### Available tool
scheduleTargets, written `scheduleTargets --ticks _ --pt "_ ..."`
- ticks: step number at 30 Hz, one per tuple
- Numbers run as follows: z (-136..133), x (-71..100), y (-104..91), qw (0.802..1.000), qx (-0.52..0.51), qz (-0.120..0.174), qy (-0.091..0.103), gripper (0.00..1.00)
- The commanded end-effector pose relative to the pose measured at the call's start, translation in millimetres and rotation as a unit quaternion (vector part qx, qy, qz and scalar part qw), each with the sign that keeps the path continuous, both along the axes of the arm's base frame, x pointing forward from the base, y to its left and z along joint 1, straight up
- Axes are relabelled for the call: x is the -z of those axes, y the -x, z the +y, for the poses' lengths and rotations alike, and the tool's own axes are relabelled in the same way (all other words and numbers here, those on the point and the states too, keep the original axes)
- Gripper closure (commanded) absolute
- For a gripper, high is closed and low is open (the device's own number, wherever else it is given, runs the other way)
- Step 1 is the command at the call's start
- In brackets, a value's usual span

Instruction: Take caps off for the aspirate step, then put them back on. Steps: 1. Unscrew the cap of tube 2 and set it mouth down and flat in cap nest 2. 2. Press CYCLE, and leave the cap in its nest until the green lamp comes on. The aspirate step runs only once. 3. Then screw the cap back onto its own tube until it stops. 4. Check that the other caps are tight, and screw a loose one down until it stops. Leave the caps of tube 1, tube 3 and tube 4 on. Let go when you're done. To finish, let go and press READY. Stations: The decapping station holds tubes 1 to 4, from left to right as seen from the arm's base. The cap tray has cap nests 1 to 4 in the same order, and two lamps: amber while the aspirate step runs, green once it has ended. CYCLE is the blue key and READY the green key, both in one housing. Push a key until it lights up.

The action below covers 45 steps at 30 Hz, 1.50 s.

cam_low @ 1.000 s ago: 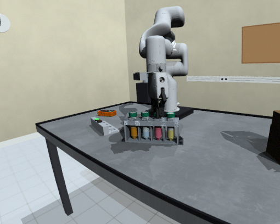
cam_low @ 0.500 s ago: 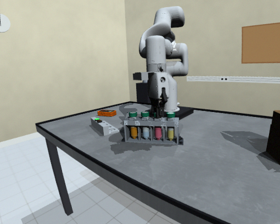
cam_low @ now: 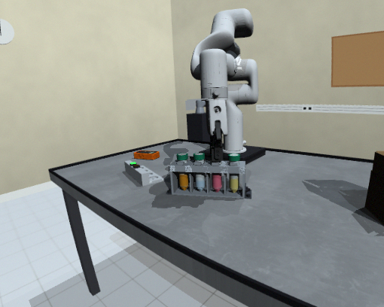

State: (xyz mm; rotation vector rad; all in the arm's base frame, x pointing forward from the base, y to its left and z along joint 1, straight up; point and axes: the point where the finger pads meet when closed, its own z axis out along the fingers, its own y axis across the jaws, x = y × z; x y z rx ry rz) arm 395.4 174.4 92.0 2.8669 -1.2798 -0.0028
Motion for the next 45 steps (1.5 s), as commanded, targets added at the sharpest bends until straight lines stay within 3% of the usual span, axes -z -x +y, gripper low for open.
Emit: scheduleTargets --ticks 1,7,15,18,23,24,36,45 --pt "1 -1.6 -1.8 0.996 0.094 -0.003 -0.001 1.0" --pt "1 -1.4 -1.8 0.97 0.242 -0.003 -0.001 1.0" --pt "1 -1.1 -1.8 0.907 0.421 -0.003 -0.001 1.0" --pt "1 -1.1 -1.8 0.899 0.438 -0.003 -0.001 1.0" --pt "1 -1.1 -1.8 0.899 0.438 -0.003 -0.001 1.0" --pt "1 -1.1 -1.8 0.899 0.438 -0.003 -0.001 0.54" --pt "1 -1.1 -1.8 0.899 0.438 -0.003 -0.001 0.54" --pt "1 -28.1 -1.8 0.899 0.438 -0.003 -0.001 0.54"
